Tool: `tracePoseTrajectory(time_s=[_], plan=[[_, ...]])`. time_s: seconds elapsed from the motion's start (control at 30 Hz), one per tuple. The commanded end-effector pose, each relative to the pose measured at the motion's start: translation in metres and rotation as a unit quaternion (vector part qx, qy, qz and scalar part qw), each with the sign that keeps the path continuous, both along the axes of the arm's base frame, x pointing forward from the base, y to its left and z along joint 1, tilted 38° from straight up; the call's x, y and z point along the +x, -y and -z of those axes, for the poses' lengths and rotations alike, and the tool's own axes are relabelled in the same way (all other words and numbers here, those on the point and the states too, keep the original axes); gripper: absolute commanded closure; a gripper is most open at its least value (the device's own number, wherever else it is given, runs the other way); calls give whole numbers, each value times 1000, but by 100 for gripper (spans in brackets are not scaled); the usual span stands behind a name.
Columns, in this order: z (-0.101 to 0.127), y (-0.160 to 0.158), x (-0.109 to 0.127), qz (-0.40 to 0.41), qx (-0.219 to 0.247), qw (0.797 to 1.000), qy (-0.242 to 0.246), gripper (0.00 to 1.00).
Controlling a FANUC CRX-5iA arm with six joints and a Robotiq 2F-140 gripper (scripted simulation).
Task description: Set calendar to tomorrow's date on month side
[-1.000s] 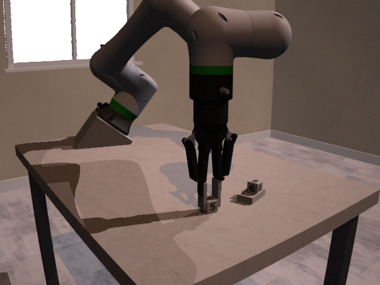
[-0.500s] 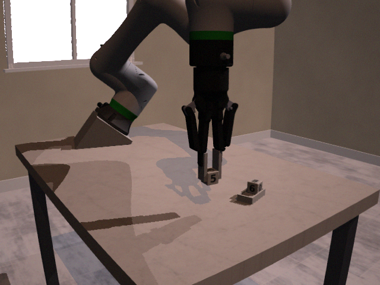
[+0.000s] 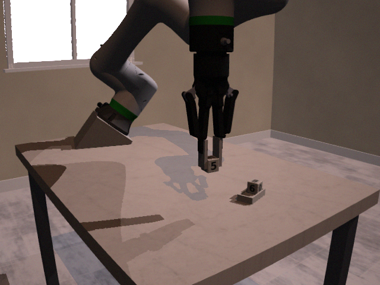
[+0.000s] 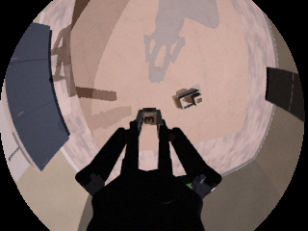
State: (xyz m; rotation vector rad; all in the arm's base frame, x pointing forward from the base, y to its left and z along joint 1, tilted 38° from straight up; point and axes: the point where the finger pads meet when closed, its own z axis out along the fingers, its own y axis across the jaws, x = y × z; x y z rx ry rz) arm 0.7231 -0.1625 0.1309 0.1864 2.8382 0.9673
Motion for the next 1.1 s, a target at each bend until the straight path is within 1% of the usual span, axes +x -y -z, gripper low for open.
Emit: tracePoseTrajectory(time_s=[0.0, 0.13, 0.27, 0.37, 0.47, 0.53, 0.6, 0.8, 0.83, 0.87, 0.93, 0.97, 1.03, 1.07], plan=[[0, 0, 0, 0, 0, 1000, 0, 76], [-1, 0, 1, -20, -4, 1000, 15, 76], [-3, -2, 5, -89, -19, 994, 68, 76], [-4, -3, 6, -120, -26, 988, 92, 76], [-5, -3, 6, -122, -26, 988, 93, 76], [-6, -4, 9, -173, -37, 975, 132, 76], [-7, -5, 10, -187, -40, 971, 143, 76], [-9, -7, 13, -260, -56, 944, 198, 76], [-9, -7, 13, -261, -56, 943, 199, 76], [-10, -8, 14, -282, -61, 933, 215, 76], [-11, -8, 15, -300, -65, 924, 229, 76], [-11, -9, 16, -314, -68, 916, 240, 76], [-11, -9, 16, -314, -68, 916, 240, 76], [-12, -9, 17, -339, -73, 902, 259, 76]])
